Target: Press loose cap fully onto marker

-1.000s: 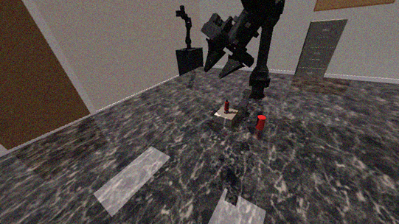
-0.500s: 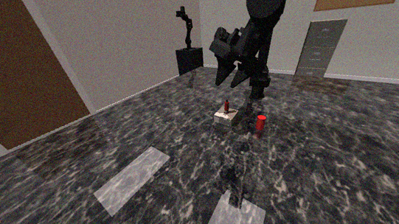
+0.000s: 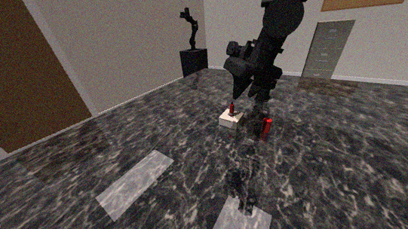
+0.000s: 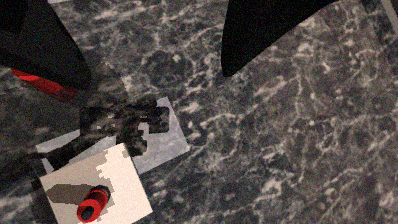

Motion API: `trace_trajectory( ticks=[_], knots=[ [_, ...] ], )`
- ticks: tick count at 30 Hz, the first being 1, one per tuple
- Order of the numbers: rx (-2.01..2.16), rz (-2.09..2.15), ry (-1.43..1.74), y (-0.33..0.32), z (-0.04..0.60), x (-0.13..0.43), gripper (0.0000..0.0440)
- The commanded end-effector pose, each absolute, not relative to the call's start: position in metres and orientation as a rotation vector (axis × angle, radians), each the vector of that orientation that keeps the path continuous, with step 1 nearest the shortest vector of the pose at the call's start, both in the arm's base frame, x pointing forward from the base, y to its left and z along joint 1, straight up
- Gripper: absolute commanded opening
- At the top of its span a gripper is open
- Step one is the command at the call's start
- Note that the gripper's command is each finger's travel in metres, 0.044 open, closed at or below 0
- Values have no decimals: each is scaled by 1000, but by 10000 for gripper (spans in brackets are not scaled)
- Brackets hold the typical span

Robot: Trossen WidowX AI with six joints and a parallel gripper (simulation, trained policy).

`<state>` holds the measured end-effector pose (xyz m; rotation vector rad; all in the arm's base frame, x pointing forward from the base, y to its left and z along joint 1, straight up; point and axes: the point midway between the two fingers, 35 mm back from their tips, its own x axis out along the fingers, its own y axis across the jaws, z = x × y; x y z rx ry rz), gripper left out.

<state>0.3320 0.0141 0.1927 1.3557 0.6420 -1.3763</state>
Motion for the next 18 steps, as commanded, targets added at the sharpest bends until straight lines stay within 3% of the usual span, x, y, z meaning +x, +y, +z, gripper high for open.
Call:
trace_trajectory(
  ticks=[1,18],
  knots=[
    [1360,-1396,678,21,187,330,334],
    [1341,-1499,851,49,160,311,337]
  ],
)
